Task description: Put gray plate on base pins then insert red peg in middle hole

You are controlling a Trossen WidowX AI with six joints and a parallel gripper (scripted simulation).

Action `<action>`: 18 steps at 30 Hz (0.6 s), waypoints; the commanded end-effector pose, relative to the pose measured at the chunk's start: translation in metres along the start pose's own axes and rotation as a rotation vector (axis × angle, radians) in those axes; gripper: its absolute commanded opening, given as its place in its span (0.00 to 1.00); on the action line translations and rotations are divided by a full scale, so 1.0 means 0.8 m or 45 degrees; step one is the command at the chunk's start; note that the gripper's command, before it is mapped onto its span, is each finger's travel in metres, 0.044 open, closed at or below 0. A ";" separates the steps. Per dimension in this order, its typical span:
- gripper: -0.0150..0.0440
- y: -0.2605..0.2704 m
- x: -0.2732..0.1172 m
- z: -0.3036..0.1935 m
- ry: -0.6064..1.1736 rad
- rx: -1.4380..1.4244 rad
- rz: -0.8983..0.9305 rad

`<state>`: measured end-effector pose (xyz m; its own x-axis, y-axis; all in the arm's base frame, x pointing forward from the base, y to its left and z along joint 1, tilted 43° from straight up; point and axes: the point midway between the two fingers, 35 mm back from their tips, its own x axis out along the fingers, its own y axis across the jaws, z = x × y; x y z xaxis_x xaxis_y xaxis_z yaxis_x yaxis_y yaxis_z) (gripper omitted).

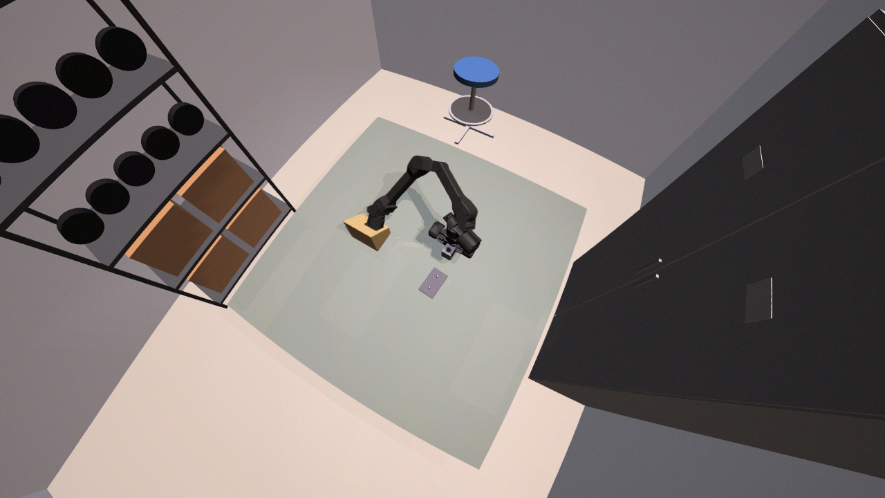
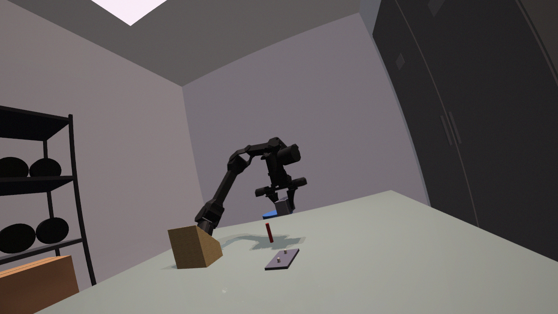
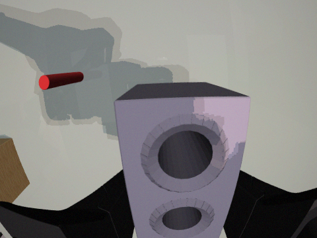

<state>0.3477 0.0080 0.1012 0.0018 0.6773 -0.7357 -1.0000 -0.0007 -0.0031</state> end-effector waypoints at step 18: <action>0.25 -0.006 0.036 -0.080 0.006 0.025 0.001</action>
<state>0.3538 -0.0156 0.0475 0.0056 0.6748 -0.7380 -0.9999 0.0141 0.0053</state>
